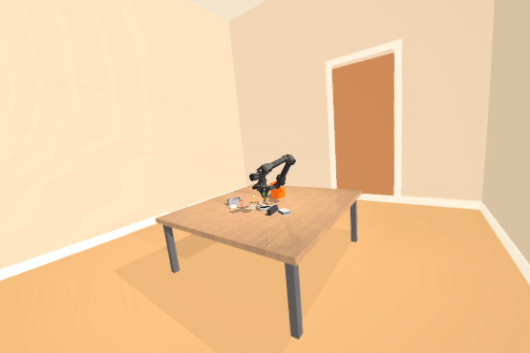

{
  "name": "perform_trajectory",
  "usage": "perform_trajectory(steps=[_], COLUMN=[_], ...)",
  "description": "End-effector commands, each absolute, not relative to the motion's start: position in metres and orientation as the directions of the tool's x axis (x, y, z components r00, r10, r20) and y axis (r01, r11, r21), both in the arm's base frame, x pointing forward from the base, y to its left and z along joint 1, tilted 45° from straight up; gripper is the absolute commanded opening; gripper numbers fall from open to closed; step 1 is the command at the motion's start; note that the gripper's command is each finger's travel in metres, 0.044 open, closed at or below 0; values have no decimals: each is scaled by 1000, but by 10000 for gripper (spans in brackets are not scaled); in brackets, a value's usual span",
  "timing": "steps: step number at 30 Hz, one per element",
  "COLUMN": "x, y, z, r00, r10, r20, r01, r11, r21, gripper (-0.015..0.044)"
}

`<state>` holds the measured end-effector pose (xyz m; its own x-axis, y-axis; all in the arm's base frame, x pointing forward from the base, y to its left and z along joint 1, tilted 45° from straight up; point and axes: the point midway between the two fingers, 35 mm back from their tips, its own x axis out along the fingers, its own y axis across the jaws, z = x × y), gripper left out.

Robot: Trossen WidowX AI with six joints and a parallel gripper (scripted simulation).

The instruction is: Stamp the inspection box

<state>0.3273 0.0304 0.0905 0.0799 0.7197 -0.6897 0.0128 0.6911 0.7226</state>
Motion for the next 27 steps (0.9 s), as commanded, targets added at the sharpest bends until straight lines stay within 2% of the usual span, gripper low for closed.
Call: perform_trajectory(steps=[1,27], x=[327,329], y=[32,44], z=[85,73], r00=[72,72], r10=[720,720], r20=[-690,-690], r01=[22,19], r11=[691,691], r21=[723,723], gripper=[0,0])
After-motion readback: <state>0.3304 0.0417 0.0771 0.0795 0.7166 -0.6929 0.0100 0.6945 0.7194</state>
